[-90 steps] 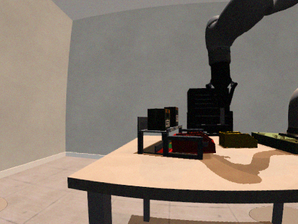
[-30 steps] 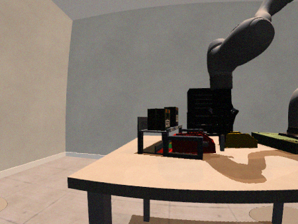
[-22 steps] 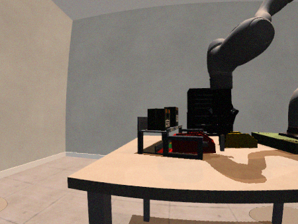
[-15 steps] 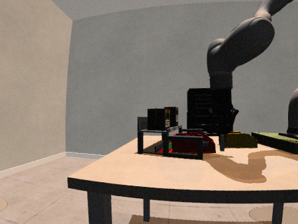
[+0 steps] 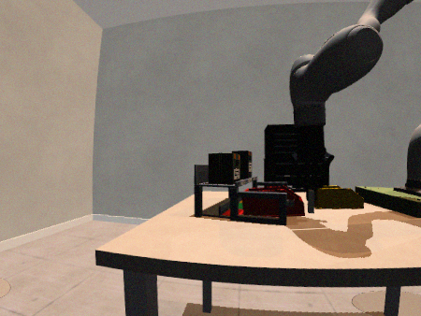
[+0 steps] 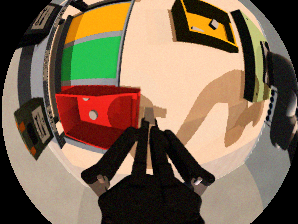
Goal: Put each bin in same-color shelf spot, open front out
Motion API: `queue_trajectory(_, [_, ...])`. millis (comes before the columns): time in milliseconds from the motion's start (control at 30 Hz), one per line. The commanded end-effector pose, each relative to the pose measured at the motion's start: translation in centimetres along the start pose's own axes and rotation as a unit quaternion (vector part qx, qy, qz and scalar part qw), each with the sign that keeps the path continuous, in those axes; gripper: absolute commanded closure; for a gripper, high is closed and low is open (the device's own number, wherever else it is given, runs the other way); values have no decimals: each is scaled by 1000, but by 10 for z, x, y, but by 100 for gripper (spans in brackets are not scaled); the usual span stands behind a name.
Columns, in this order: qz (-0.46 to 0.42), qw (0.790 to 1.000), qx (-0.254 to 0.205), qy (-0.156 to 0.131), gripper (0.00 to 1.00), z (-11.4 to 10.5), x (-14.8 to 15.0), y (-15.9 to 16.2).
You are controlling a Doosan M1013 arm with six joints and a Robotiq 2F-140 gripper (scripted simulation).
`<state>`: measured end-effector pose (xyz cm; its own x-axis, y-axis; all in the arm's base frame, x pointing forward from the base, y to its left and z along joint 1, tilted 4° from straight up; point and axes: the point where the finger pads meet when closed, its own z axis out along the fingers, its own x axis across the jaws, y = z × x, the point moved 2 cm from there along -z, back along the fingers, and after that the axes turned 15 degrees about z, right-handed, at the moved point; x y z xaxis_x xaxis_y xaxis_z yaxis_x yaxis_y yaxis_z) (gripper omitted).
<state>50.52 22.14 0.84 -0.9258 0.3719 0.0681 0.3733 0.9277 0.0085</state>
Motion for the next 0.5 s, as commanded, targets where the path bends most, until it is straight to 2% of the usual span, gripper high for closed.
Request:
queue_trajectory(0, [0, 1000, 0, 0, 90, 0, -1, 0])
queue_trajectory(467, [0, 1000, 0, 0, 90, 0, -9, 2])
